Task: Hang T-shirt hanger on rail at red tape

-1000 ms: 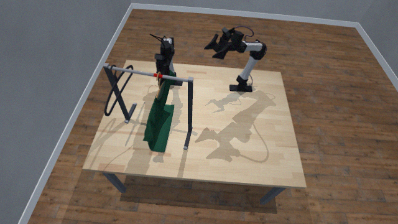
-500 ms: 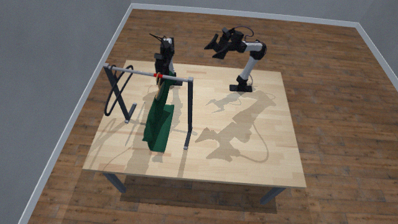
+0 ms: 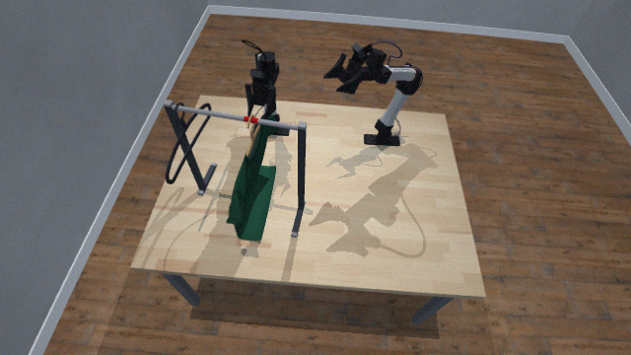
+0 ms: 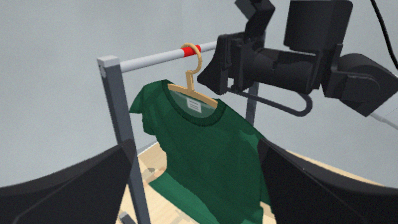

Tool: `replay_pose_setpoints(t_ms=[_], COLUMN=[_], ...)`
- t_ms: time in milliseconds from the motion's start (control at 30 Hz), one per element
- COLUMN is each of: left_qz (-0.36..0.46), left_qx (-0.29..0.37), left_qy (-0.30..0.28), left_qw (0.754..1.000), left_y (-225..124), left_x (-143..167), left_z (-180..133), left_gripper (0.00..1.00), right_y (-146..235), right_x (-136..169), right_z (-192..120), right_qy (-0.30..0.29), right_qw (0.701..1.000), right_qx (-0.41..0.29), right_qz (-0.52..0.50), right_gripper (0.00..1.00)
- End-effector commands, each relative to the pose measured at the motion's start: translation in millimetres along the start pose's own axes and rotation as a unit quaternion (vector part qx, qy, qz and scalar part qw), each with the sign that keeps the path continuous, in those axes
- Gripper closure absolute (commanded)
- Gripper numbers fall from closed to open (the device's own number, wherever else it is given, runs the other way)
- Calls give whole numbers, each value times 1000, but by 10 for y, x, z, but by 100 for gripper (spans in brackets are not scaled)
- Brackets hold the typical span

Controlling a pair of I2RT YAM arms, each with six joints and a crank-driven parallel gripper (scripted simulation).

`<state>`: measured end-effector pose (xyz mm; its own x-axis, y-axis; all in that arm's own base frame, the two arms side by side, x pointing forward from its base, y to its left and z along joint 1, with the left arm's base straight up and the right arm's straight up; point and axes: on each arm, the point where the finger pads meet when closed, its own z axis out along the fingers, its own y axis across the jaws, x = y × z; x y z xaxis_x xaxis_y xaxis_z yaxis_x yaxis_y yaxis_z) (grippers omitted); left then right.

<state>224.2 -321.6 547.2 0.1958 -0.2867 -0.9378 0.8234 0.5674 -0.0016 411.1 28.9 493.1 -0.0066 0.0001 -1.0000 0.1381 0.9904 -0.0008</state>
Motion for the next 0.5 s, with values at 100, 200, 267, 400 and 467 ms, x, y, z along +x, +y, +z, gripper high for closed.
replay_pose_setpoints(t_ms=[100,200,267,400,467], left_qz=[1,1,1,1,1], left_qx=[4,4,4,4,4], left_qy=[-38,-38,-38,-38,-38], left_qw=[999,999,999,999,999], left_y=[-35,-35,-35,-35,-35], left_x=[-305,-305,-305,-305,-305], left_z=[-1,-1,-1,-1,-1], left_gripper=[0,0,0,0,0], right_y=[-32,-9,-9,-6,-6], right_x=[-68,-65,-68,-60,-60], right_z=[-883,-1185,-1266,-1391,-1391], right_qy=[-5,-3,-3,-2,-2], right_qw=[1000,1000,1000,1000,1000], right_qx=[7,7,7,8,8], right_qz=[1,-1,-1,-2,-2], right_gripper=[31,31,31,31,31])
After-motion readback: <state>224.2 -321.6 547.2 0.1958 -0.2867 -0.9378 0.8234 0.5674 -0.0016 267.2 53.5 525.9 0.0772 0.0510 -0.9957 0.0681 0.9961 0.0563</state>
